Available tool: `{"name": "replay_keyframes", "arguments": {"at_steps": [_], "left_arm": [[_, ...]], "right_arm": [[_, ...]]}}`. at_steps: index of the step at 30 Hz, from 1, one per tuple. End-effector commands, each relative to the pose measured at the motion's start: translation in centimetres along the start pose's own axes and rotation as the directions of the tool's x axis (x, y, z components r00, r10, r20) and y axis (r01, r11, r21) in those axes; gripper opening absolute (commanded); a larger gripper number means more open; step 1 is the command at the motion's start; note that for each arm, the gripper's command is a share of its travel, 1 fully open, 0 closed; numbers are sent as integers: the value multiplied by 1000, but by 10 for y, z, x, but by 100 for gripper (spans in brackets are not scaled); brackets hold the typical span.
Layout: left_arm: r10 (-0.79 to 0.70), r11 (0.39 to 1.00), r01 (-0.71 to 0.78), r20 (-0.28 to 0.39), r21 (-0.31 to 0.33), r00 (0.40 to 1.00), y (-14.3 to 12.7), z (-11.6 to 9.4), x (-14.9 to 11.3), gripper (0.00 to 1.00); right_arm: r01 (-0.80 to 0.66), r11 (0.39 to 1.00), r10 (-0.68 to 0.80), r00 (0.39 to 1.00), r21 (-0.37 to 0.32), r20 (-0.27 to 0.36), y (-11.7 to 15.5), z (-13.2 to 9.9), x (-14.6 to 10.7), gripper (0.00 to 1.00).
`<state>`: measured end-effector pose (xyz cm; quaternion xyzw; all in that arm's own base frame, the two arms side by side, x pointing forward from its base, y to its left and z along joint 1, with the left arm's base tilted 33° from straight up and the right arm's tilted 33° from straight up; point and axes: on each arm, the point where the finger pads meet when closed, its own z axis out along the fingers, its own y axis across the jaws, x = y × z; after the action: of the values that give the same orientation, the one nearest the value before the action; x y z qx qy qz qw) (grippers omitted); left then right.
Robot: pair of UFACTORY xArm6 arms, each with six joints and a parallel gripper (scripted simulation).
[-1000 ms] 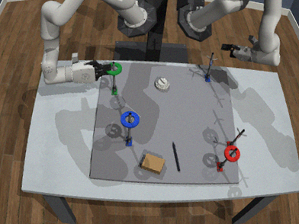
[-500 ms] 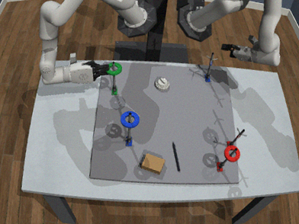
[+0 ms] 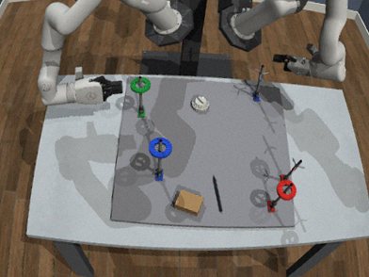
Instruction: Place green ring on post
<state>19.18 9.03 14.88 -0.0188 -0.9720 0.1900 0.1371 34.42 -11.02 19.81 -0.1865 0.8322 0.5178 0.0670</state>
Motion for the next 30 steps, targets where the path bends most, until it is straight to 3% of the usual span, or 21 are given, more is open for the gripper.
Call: {"name": "replay_keyframes", "arguments": {"at_steps": [1, 30], "left_arm": [[0, 1000, 0, 1, -1, 1000, 0, 0, 0, 100], [0, 1000, 0, 1, -1, 1000, 0, 0, 0, 100]], "right_arm": [[2, 1000, -2, 1000, -3, -2, 0, -12, -1, 23], [2, 1000, -2, 1000, -3, -2, 0, -9, -1, 23]]}}
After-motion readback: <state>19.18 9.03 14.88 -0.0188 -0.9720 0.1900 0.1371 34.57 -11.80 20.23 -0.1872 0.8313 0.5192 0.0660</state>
